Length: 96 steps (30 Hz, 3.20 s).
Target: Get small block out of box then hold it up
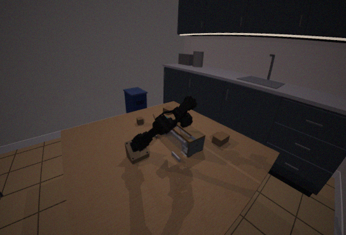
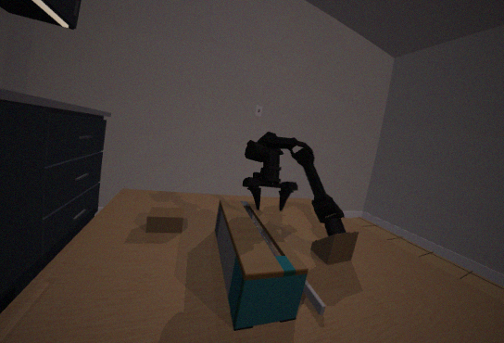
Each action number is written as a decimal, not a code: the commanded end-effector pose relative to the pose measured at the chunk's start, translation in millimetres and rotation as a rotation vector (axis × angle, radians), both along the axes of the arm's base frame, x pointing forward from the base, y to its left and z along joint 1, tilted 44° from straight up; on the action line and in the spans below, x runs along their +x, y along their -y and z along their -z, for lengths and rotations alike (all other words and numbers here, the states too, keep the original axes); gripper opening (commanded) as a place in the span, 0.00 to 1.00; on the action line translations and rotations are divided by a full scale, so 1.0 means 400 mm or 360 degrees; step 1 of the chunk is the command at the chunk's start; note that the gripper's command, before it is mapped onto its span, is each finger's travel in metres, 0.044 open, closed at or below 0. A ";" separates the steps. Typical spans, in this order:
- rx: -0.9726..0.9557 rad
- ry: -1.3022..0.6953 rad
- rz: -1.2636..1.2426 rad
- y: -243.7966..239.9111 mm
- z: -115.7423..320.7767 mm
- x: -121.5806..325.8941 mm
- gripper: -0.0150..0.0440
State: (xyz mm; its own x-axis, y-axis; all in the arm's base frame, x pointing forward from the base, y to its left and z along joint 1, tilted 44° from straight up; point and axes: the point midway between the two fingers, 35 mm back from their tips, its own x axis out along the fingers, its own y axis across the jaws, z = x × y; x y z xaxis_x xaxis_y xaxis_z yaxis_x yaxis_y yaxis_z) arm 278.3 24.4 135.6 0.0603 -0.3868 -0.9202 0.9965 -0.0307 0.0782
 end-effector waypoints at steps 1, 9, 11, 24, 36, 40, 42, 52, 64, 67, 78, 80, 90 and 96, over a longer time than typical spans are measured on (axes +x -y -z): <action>-0.0026 -0.0011 0.0010 0.003 0.002 0.001 0.93; -0.0025 -0.0010 0.0010 0.021 0.024 0.005 0.93; -0.0025 -0.0010 0.0010 0.027 0.030 0.006 0.93; -0.0025 -0.0009 0.0010 0.062 0.071 0.009 0.93; -0.0027 -0.0008 0.0010 0.094 0.108 0.009 0.93; -0.0028 -0.0008 0.0010 0.105 0.121 0.008 0.93; -0.0029 -0.0008 0.0010 0.110 0.128 0.007 0.93; -0.0021 -0.0005 0.0013 0.117 0.139 0.006 0.93; -0.0019 -0.0008 0.0011 0.062 0.193 0.011 0.93; -0.0018 -0.0008 0.0011 0.049 0.206 0.012 0.93; -0.0016 -0.0008 0.0011 0.000 0.252 0.017 0.93; -0.0015 -0.0008 0.0011 -0.009 0.260 0.018 0.93; -0.0015 -0.0008 0.0011 -0.012 0.263 0.016 0.93; -0.0016 -0.0008 0.0011 -0.002 0.254 0.014 0.93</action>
